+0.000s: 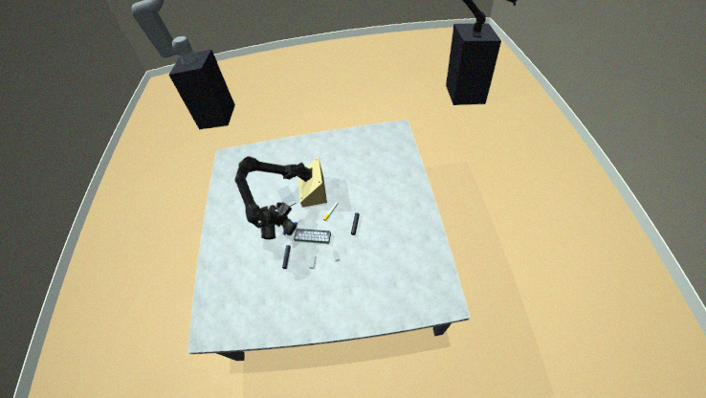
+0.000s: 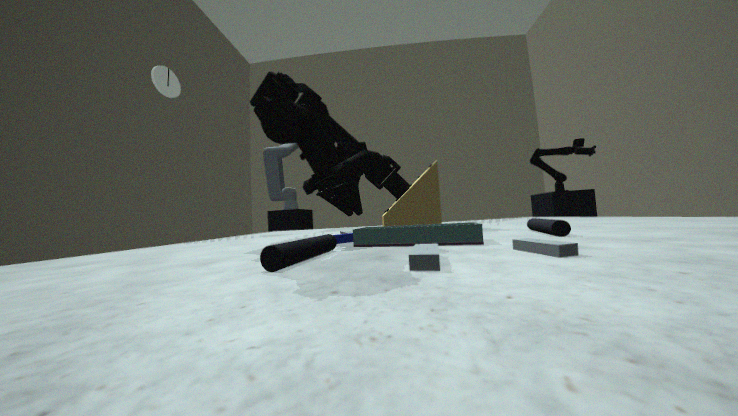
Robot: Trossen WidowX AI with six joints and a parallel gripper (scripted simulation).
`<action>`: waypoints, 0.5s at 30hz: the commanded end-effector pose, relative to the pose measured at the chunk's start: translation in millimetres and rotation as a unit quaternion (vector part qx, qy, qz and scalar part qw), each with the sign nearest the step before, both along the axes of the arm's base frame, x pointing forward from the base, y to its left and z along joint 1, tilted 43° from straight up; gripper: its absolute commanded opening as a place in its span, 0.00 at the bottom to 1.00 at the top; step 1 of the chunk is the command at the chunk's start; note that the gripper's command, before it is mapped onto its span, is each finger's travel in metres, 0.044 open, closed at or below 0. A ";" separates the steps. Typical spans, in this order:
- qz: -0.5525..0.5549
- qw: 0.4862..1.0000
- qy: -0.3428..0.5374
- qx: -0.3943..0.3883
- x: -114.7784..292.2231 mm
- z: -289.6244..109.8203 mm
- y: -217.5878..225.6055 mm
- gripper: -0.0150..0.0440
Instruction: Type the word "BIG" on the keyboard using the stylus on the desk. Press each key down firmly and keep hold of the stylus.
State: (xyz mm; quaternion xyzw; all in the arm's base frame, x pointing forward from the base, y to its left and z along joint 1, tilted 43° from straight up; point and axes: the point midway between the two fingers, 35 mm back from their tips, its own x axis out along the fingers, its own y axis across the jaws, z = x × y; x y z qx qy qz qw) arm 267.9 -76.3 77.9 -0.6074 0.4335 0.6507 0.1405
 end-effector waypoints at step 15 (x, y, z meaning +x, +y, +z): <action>0.002 1.000 0.001 -0.001 1.5 -10.9 -9.3 0.51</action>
